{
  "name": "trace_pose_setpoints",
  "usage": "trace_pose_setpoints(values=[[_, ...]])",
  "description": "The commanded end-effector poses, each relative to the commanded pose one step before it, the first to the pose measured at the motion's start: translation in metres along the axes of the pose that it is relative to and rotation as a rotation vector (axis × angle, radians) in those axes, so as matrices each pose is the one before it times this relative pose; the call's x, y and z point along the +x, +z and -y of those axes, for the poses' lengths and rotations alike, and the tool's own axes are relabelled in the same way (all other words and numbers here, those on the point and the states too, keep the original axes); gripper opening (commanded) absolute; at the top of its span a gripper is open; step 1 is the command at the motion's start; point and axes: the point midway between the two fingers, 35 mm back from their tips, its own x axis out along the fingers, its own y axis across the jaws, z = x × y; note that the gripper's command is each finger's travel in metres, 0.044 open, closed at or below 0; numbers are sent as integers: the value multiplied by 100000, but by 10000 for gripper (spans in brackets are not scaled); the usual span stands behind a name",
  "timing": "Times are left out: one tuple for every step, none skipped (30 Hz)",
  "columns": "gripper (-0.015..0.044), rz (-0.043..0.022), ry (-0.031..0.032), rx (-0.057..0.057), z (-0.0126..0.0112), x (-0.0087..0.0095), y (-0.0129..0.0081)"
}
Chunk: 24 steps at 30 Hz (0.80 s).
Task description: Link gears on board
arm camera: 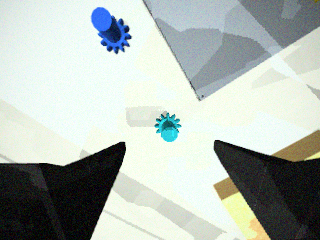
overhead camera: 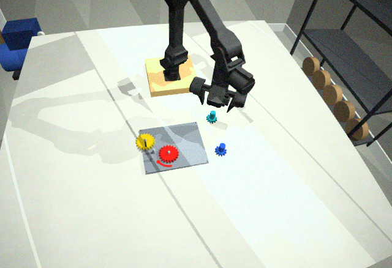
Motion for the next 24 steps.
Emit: trace_pose_setpoints(values=[[440, -578, -1597, 463, 212, 1323, -122], [440, 0, 0, 0, 0, 0, 0], [440, 0, 0, 0, 0, 0, 0], [440, 0, 0, 0, 0, 0, 0], [440, 0, 0, 0, -1, 27, 2], [440, 0, 0, 0, -4, 80, 5], [440, 0, 0, 0, -6, 133, 8], [440, 1, 0, 0, -7, 163, 9], [440, 0, 0, 0, -6, 163, 9], [440, 0, 0, 0, -5, 162, 8], [440, 0, 0, 0, -4, 162, 7], [440, 0, -1, 0, -3, 162, 7], [440, 0, -1, 0, -2, 162, 6], [440, 0, -1, 0, -1, 162, 6], [440, 0, -1, 0, 0, 162, 5], [440, 0, -1, 0, 1, 161, 4], [440, 0, -1, 0, 2, 161, 4], [440, 0, -1, 0, 3, 161, 3], [440, 0, -1, 0, 4, 160, 3], [440, 0, -1, 0, 5, 160, 2], [440, 0, -2, 0, 6, 159, 2], [440, 0, -1, 0, 6, 127, 1], [440, 0, -1, 0, 4, 76, 0], [440, 0, 0, 0, 1, 25, 0]])
